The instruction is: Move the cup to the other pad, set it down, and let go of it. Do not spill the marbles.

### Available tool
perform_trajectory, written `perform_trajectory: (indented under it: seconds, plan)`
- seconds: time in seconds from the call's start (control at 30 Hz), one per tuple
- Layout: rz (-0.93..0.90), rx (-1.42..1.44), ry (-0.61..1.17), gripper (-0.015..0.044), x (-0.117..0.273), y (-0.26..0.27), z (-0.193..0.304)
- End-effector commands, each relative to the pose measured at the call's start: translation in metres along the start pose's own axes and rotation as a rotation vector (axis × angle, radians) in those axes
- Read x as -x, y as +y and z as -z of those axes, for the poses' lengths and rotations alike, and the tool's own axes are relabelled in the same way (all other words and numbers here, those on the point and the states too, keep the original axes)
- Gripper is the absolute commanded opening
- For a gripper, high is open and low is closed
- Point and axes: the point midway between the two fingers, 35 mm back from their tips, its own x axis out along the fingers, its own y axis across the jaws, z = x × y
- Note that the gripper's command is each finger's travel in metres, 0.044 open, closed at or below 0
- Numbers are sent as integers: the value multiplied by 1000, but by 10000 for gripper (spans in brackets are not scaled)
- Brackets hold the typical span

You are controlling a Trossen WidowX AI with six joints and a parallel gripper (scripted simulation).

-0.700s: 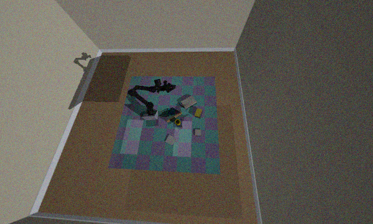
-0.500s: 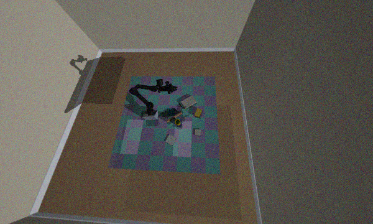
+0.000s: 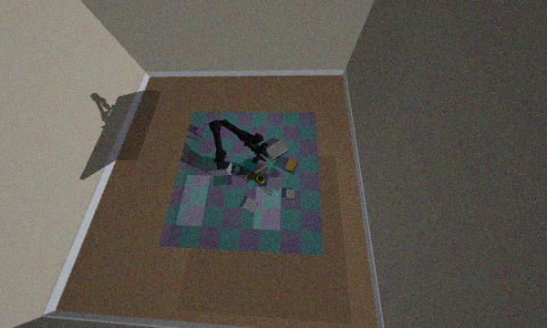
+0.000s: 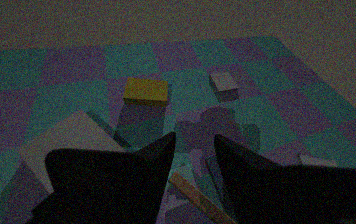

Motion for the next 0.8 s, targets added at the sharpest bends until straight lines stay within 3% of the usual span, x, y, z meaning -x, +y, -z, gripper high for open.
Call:
perform_trajectory:
  seconds: [0.0,0.37,0.77]
  plan:
    - [86,-312,238,167,-32,-51,19]
    - [315,-1127,801,167,-64,-138,84]
    - [319,-1140,810,167,-64,-140,86]
